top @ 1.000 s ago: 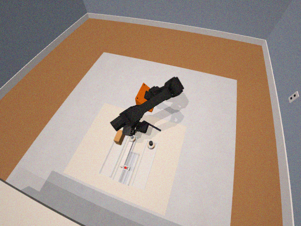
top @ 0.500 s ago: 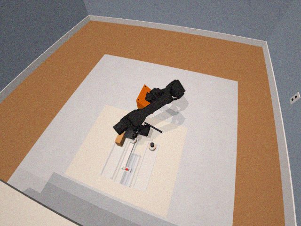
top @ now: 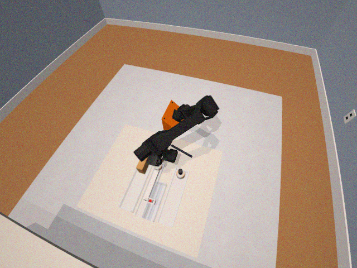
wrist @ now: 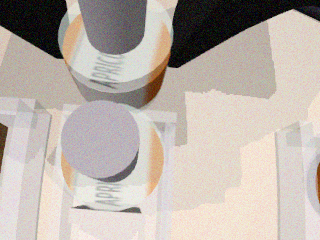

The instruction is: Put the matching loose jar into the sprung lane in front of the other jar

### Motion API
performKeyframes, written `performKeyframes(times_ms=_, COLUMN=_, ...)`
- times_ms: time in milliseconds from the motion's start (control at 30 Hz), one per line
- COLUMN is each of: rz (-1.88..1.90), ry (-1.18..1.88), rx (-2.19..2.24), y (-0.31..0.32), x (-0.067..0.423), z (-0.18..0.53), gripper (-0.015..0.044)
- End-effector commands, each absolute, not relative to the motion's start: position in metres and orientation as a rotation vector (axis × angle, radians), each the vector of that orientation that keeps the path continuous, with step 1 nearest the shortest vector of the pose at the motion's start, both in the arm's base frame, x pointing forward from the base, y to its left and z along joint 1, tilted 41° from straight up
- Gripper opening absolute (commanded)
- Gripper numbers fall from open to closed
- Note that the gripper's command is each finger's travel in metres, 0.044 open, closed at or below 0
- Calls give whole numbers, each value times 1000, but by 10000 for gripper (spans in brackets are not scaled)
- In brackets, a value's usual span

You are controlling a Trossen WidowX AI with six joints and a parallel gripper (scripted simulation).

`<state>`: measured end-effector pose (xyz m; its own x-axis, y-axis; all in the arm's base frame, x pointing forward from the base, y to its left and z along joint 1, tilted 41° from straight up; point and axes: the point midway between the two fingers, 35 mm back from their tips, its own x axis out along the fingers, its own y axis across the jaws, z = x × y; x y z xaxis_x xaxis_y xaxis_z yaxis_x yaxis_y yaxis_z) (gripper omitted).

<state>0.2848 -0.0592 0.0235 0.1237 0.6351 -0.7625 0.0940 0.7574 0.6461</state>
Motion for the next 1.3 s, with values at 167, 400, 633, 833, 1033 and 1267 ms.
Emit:
performKeyframes(times_ms=167, rz=436, ry=1403, rx=645, y=-60, x=292, z=25, gripper=0)
performKeyframes(times_ms=400, rz=436, ry=1403, rx=645, y=-61, x=295, z=25, gripper=0)
performKeyframes(times_ms=633, rz=436, ry=1403, rx=645, y=-61, x=298, z=26, gripper=0)
performKeyframes(times_ms=833, rz=436, ry=1403, rx=645, y=-61, x=301, z=26, gripper=0)
performKeyframes(times_ms=1033, rz=436, ry=1403, rx=645, y=-62, x=304, z=26, gripper=0)
performKeyframes(times_ms=1267, rz=436, ry=1403, rx=645, y=-62, x=307, z=27, gripper=0)
